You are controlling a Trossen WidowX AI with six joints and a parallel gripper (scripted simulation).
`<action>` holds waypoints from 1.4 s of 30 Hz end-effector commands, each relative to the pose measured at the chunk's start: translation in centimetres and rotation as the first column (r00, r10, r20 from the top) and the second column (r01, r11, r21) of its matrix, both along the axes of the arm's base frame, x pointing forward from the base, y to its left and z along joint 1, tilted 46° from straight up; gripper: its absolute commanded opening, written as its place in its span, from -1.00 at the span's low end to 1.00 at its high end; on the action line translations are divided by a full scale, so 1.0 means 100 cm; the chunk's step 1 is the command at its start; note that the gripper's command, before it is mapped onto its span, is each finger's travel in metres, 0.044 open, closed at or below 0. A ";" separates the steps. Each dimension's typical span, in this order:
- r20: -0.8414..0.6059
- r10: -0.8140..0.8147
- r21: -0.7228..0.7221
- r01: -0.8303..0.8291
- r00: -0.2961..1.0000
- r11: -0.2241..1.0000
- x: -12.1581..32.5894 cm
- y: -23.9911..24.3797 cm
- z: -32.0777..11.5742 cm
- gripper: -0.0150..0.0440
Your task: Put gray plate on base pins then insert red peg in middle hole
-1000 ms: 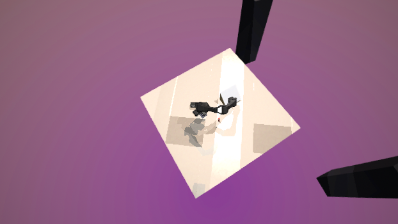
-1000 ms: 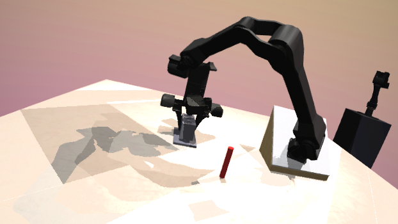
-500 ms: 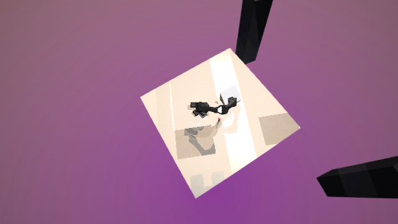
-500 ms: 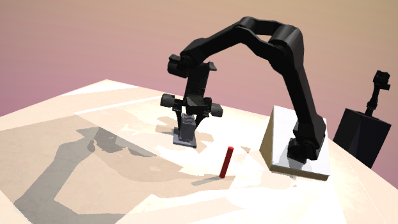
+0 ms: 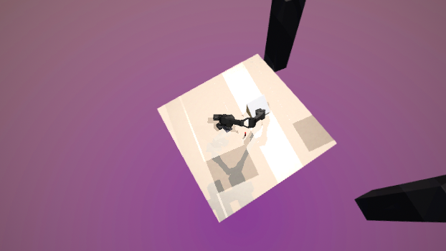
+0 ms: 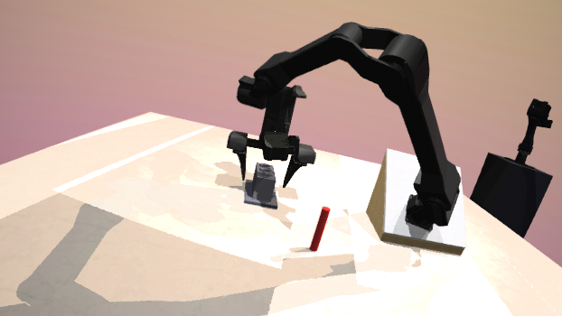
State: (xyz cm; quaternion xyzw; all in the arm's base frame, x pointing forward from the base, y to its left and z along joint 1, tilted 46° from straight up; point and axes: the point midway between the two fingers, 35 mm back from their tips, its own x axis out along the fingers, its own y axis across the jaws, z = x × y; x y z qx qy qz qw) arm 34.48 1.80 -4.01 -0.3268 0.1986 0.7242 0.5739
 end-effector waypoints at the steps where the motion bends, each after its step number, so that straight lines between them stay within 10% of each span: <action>1: 0.001 -0.027 -0.020 0.027 1.000 0.999 0.009 -0.025 0.019 1.00; 14: 0.004 -0.017 -0.005 0.017 1.000 1.000 0.016 -0.081 0.080 1.00; 19: -0.241 -0.289 -0.115 0.268 0.926 0.957 0.002 -0.068 0.102 1.00; 29: -0.581 -0.765 -0.497 0.624 0.277 0.603 -0.041 -0.029 0.155 1.00; 42: -0.497 -0.763 -0.816 0.520 -0.412 0.251 -0.083 0.002 0.186 1.00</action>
